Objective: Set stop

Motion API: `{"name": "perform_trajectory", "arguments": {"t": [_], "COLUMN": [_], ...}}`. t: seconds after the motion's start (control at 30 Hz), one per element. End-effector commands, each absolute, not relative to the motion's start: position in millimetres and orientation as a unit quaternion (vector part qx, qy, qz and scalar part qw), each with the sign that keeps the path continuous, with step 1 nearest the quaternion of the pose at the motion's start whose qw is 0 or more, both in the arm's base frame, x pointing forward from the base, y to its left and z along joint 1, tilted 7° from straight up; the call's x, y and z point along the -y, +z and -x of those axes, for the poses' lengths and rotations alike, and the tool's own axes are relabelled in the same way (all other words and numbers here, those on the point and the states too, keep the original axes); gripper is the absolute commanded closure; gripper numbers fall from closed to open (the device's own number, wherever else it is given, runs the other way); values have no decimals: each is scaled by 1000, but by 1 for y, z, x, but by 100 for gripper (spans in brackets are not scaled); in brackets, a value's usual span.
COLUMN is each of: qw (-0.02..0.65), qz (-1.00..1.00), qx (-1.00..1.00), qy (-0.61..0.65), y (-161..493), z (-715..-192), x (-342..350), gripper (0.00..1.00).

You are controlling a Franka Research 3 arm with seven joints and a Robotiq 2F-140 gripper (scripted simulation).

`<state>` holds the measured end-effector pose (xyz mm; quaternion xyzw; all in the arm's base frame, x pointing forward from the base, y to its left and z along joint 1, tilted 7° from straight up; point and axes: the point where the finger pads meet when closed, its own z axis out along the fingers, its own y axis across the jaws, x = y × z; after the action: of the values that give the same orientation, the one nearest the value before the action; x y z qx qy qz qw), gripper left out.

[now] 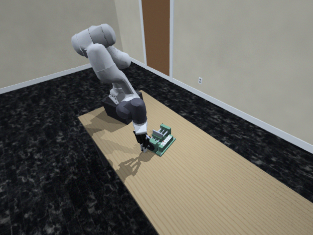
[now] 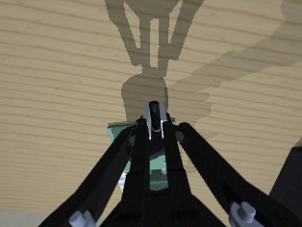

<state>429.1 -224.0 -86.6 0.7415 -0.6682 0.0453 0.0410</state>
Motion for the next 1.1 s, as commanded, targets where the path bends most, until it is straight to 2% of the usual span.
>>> {"name": "perform_trajectory", "arguments": {"t": [0.0, 1.07], "qw": [40, 40], "qz": [-739, -739], "qx": [671, 671], "qy": [47, 47], "y": [-89, -97], "z": [-432, -454], "x": [225, 224], "gripper": [96, 96]}}
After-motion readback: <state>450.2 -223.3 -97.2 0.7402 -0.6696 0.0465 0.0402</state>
